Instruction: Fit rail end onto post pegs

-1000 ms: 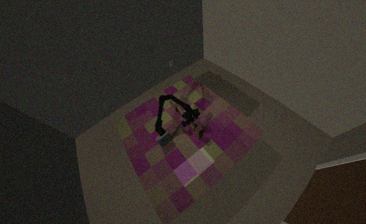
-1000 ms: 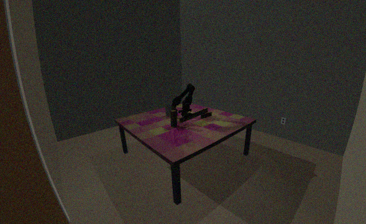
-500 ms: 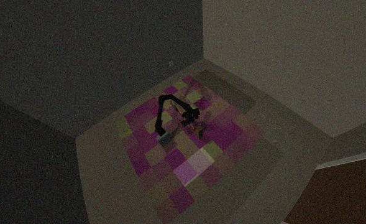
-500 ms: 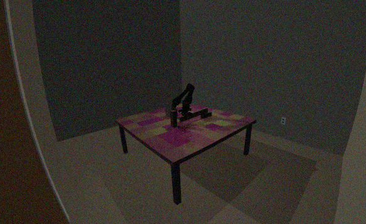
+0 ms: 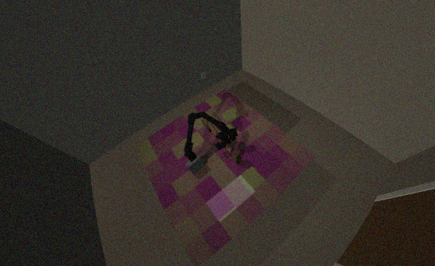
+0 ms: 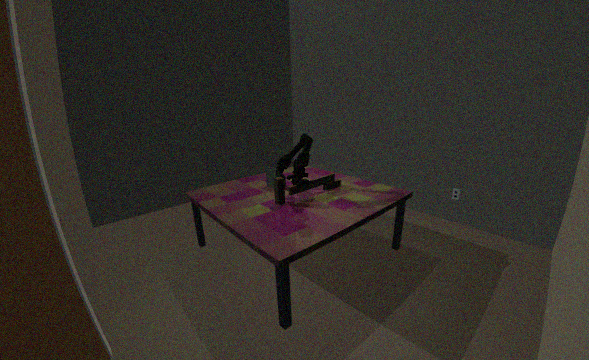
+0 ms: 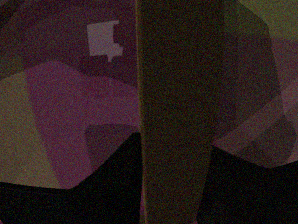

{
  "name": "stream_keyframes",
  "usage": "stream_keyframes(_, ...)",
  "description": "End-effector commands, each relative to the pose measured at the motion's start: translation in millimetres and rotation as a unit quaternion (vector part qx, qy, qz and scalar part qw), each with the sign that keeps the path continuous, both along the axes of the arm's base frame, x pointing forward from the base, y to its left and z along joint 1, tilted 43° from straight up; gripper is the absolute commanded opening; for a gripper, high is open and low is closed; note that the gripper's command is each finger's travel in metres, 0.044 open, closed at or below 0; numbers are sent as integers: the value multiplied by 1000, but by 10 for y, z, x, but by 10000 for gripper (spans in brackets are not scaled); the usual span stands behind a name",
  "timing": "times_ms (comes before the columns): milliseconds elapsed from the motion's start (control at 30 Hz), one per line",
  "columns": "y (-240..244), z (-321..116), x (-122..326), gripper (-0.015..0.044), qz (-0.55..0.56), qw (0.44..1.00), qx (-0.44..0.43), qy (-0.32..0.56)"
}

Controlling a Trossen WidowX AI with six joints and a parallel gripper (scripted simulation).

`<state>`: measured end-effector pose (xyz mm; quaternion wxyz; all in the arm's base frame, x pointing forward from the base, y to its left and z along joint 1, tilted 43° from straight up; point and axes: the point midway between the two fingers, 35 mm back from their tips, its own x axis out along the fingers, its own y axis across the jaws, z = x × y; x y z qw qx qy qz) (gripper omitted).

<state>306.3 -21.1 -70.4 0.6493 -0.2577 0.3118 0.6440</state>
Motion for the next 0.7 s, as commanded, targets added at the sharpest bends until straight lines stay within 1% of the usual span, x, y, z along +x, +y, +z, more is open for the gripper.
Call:
stream_keyframes(0,-48,40,26,0,-5,1000,0,-5)
stream_keyframes(667,-117,114,24,0,-5,1000,0,-5)
